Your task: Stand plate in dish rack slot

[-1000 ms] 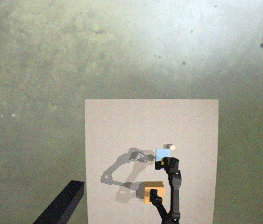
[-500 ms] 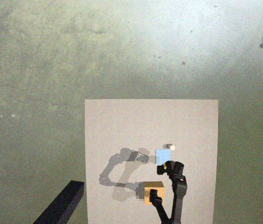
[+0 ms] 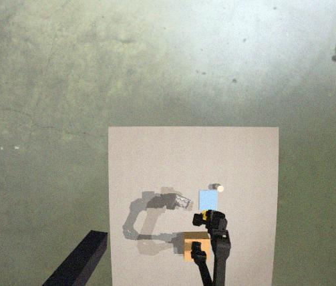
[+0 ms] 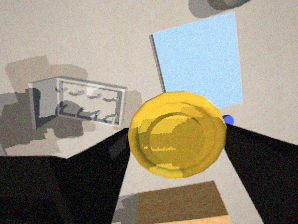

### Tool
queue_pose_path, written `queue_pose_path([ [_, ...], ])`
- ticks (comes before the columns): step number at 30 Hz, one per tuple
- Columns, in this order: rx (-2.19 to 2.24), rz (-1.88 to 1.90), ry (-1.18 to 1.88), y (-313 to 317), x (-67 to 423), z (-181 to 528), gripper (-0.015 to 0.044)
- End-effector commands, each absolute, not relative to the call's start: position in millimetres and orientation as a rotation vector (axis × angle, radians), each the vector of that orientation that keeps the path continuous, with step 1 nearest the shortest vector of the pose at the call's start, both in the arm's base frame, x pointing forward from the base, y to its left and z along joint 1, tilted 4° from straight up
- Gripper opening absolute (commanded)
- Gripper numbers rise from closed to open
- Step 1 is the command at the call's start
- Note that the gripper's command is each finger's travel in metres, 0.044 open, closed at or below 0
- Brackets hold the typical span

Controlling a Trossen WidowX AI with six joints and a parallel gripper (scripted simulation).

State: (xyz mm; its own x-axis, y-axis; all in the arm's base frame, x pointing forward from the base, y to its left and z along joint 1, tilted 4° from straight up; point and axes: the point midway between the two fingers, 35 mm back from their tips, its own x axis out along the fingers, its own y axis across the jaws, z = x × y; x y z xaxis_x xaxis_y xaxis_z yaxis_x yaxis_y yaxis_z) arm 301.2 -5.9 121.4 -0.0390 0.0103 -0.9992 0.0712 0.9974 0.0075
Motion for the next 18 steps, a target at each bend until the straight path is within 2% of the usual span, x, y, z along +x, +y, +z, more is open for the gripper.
queue_pose_path([
  [1, 0.170, -0.150, 1.612, 27.4, 280.0, 122.2, 0.0000],
  [5, 0.257, -0.238, 1.607, 50.2, 262.0, 121.9, 0.0000],
  [11, 0.261, -0.242, 1.607, 51.2, 261.0, 121.8, 0.0000],
  [18, 0.240, -0.064, 1.631, 56.9, 266.5, 103.5, 0.0000],
])
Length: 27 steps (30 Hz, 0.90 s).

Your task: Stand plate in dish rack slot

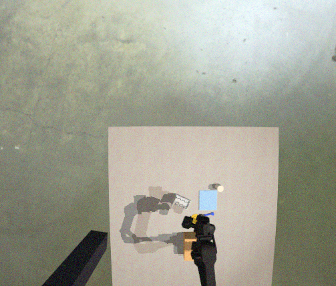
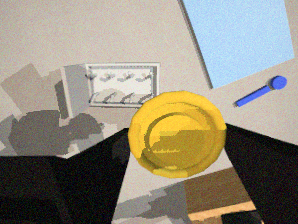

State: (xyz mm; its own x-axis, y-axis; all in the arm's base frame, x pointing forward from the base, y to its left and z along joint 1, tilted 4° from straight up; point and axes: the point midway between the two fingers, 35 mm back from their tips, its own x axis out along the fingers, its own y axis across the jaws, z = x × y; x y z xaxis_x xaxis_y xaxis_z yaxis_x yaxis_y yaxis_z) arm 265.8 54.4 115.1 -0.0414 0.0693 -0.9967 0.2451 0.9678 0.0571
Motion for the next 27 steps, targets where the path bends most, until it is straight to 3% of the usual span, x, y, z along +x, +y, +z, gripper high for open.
queue_pose_path([
  [1, 0.237, -0.031, 1.632, 57.9, 267.4, 100.3, 0.0000],
  [27, 0.128, 0.769, 1.366, 75.1, 282.2, 35.7, 0.0000],
])
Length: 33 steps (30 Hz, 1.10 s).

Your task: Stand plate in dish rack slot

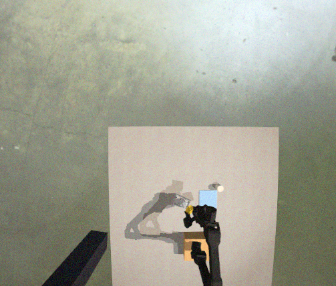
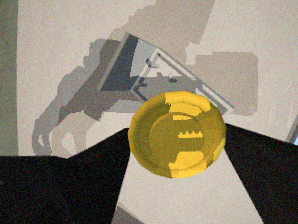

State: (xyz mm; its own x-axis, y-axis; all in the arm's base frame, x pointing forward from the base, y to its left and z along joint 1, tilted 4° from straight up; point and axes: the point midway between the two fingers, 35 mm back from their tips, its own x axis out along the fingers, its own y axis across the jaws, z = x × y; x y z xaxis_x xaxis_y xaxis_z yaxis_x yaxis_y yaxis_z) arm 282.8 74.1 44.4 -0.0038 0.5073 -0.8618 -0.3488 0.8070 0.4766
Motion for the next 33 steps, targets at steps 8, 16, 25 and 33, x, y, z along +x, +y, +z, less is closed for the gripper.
queue_pose_path([
  [8, 0.079, 0.958, 1.183, 76.7, 283.0, 23.2, 0.0000],
  [16, 0.015, 1.112, 0.961, 77.7, 281.6, 14.4, 0.0000],
  [25, -0.074, 1.229, 0.680, 77.1, 277.5, 8.6, 0.0000],
  [33, -0.163, 1.279, 0.425, 75.2, 271.7, 7.5, 0.0000],
])
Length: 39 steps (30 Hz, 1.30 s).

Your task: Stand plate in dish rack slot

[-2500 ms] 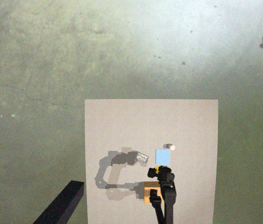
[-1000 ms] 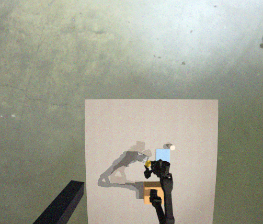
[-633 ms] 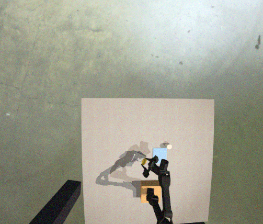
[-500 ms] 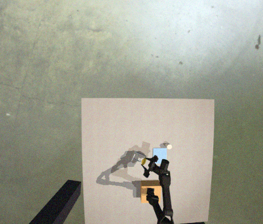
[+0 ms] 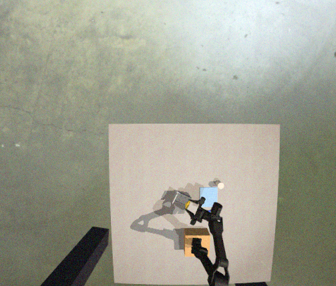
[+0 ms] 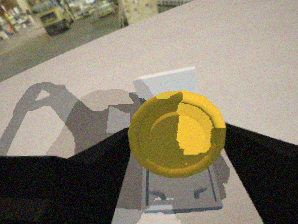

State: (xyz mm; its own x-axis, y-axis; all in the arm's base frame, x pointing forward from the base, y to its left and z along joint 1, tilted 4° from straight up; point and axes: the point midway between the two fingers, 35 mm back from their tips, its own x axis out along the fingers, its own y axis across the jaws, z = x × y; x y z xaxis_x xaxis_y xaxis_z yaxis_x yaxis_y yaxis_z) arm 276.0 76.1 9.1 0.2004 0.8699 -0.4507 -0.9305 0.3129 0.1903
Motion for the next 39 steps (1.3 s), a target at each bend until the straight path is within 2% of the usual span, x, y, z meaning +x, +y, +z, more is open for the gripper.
queue_pose_path([
  [1, -0.175, 1.282, 0.393, 74.9, 270.8, 7.6, 0.0000],
  [12, -0.309, 1.269, 0.062, 70.7, 260.0, 11.5, 0.0000],
  [39, -0.321, 1.266, 0.058, 82.1, 267.3, -16.9, 0.0000],
])
